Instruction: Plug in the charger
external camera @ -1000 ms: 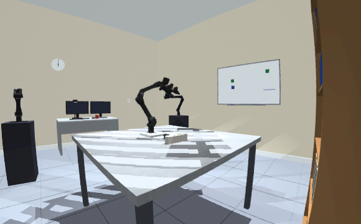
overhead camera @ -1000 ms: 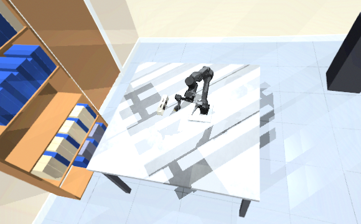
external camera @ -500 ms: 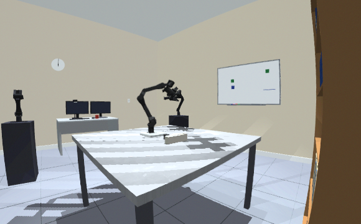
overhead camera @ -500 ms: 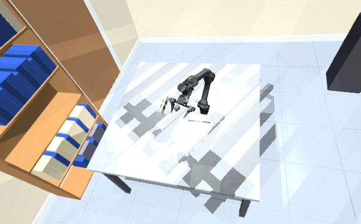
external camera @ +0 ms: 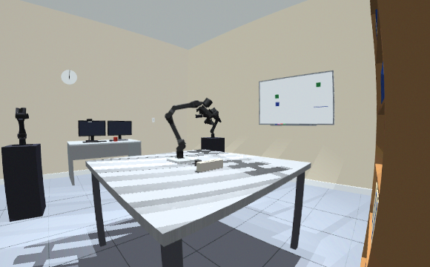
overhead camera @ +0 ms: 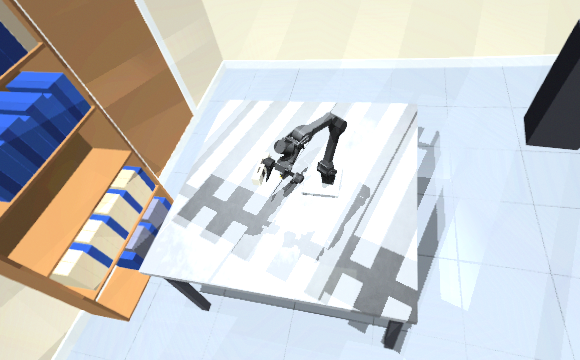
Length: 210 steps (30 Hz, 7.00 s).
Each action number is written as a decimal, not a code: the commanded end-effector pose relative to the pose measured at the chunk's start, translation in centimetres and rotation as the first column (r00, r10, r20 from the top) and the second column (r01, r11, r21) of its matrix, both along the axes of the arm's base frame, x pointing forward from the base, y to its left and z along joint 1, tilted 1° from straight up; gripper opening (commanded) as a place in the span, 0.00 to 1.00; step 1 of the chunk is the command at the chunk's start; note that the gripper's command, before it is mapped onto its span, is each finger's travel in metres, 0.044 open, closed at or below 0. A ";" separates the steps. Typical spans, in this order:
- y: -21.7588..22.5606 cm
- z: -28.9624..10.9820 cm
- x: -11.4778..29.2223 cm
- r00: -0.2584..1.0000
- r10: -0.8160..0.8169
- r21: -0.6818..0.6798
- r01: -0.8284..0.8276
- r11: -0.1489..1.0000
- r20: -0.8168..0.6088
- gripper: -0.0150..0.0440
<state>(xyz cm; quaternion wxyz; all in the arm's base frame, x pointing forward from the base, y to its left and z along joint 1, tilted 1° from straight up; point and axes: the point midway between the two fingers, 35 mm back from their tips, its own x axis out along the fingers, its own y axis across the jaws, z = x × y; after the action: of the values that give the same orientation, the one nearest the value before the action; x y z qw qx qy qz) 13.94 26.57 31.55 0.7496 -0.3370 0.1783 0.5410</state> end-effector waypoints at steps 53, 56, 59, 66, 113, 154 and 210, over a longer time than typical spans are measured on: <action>-16.2 -17.0 12.8 0.905 -0.393 -0.607 0.223 0.763 -0.161 1.00; -17.3 -17.8 12.9 0.894 -0.411 -0.628 0.217 0.747 -0.180 1.00; -18.5 -18.6 12.9 0.881 -0.428 -0.648 0.209 0.733 -0.200 1.00; -21.0 -20.2 12.6 0.851 -0.465 -0.685 0.187 0.705 -0.246 1.00; -25.5 -27.1 11.8 0.784 -0.521 -0.729 0.133 0.671 -0.337 1.00; -25.5 -25.9 11.8 0.784 -0.521 -0.727 0.134 0.673 -0.338 0.25; -24.2 -26.1 12.9 0.307 -0.884 -0.716 0.521 0.466 -0.352 0.25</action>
<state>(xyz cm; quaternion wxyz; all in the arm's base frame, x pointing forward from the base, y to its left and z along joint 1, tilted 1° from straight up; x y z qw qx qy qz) 26.74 2.23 5.65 0.6715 -0.1786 0.6985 0.1709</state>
